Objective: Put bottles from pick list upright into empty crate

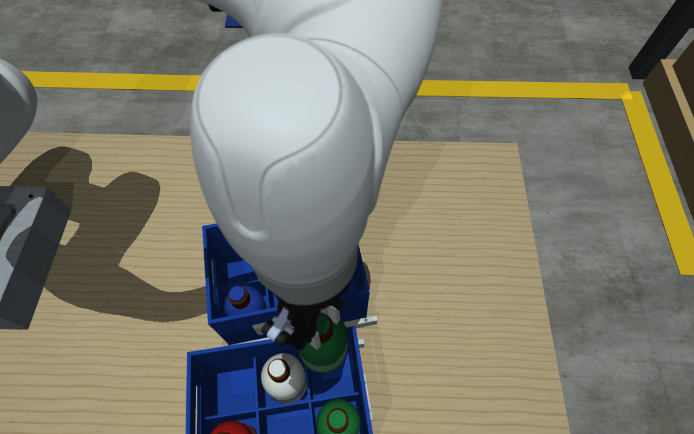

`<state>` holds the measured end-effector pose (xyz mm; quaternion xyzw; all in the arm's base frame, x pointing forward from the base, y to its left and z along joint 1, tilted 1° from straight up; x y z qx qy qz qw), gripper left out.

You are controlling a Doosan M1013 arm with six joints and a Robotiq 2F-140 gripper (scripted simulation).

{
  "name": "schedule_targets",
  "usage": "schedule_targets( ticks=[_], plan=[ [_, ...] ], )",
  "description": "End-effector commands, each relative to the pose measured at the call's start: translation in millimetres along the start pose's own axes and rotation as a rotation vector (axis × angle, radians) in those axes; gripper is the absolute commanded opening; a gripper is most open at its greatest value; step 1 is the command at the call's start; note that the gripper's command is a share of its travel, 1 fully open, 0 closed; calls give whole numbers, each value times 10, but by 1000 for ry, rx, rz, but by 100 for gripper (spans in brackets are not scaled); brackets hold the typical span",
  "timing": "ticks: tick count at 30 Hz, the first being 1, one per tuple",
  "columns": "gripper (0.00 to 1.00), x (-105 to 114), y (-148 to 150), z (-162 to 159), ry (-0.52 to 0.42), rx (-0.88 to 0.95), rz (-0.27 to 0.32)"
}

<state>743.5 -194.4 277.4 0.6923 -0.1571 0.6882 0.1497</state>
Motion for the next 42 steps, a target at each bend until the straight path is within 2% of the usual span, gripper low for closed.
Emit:
schedule_targets(
  ticks=[1, 42],
  plan=[
    [0, 2, -23, -37, 0, 0, 0],
    [0, 2, -418, -663, 0, 0, 0]
  ],
)
Point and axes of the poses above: the point where the finger pads meet when closed, its own x axis back along the fingers, its own y axis across the jaws, z = x × y, the point moved 3 cm from there along x, back along the fingers, and after that the axes turned 9 degrees about x, right-handed, at the moved point
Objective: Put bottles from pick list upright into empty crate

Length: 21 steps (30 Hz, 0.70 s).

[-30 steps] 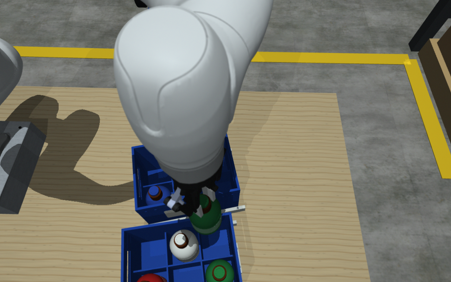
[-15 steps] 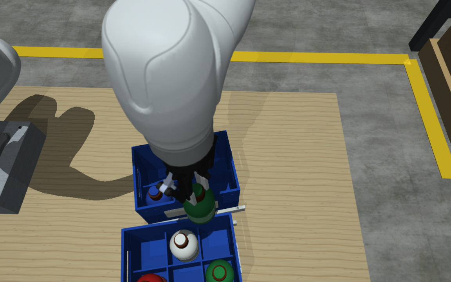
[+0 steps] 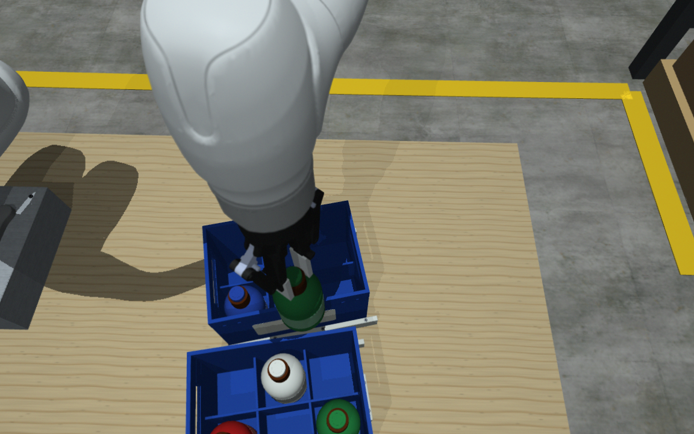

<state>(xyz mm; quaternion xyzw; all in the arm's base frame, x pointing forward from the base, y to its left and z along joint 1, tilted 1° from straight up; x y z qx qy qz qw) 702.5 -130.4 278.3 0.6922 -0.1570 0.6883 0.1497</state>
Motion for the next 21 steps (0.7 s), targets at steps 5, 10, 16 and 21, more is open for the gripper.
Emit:
schedule_targets(
  ticks=[5, 10, 16, 21],
  plan=[
    [0, 1, -45, -71, 0, 0, 0],
    [0, 1, -98, -156, 0, 0, 0],
    [0, 1, -162, -257, 0, 0, 0],
    [0, 1, -194, -308, 0, 0, 0]
  ],
)
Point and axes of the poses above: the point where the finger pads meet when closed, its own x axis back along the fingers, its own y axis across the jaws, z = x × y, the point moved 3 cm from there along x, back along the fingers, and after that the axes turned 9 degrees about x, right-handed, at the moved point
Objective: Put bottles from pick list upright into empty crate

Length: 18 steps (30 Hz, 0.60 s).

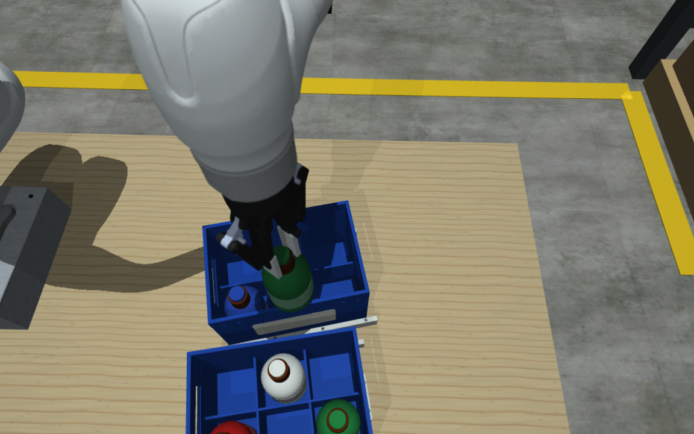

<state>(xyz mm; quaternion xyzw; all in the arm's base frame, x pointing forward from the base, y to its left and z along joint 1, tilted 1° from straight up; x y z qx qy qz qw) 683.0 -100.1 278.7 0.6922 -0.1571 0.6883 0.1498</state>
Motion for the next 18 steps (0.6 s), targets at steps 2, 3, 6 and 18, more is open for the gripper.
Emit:
schedule_targets(
  ticks=[2, 3, 6, 18],
  plan=[
    [0, 2, -23, -36, 0, 0, 0],
    [0, 2, -34, -53, 0, 0, 0],
    [0, 2, -66, -104, 0, 0, 0],
    [0, 2, -156, -240, 0, 0, 0]
  ],
)
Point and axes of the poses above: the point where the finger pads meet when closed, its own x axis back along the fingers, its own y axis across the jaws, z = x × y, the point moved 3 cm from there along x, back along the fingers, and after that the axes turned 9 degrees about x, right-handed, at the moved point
